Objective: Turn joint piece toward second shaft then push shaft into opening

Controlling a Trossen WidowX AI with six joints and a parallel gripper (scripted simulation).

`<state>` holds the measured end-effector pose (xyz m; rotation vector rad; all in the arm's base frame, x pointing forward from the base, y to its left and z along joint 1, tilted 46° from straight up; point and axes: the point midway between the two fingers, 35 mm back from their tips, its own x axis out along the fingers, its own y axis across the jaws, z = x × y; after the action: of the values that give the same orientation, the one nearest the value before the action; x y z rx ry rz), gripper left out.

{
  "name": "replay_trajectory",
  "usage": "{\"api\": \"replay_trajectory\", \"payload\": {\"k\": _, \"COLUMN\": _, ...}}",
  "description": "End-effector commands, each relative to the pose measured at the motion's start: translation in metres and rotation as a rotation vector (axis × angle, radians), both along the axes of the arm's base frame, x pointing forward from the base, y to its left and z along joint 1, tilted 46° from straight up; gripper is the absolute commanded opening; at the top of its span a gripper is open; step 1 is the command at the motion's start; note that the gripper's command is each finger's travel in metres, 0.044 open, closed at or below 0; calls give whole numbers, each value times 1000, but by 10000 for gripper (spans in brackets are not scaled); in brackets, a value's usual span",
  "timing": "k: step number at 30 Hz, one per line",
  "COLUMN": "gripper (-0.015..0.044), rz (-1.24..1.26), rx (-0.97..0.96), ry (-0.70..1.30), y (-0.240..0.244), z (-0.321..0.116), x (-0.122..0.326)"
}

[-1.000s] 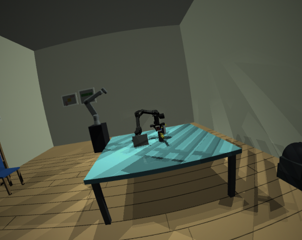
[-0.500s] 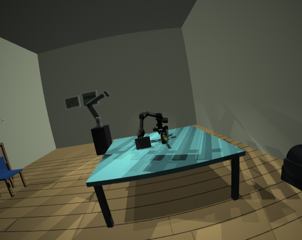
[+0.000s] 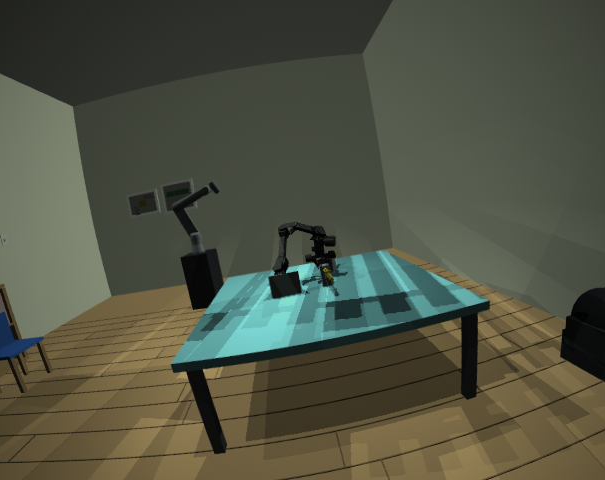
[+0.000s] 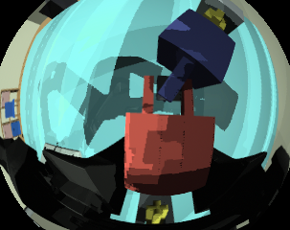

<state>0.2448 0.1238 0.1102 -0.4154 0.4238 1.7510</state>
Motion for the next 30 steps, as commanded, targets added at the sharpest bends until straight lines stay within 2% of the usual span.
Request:
{"api": "replay_trajectory", "payload": {"k": 1, "gripper": 0, "rz": 0, "rx": 9, "ry": 1, "y": 0, "z": 0, "x": 0}}
{"api": "replay_trajectory", "payload": {"k": 19, "gripper": 0, "rz": 1, "rx": 6, "ry": 2, "y": 0, "z": 0, "x": 0}}
{"api": "replay_trajectory", "payload": {"k": 24, "gripper": 131, "rz": 1, "rx": 6, "ry": 2, "y": 0, "z": 0, "x": 0}}
{"api": "replay_trajectory", "payload": {"k": 27, "gripper": 147, "rz": 1, "rx": 6, "ry": 2, "y": 0, "z": 0, "x": 0}}
{"api": "replay_trajectory", "payload": {"k": 30, "gripper": 226, "rz": 1, "rx": 6, "ry": 2, "y": 0, "z": 0, "x": 0}}
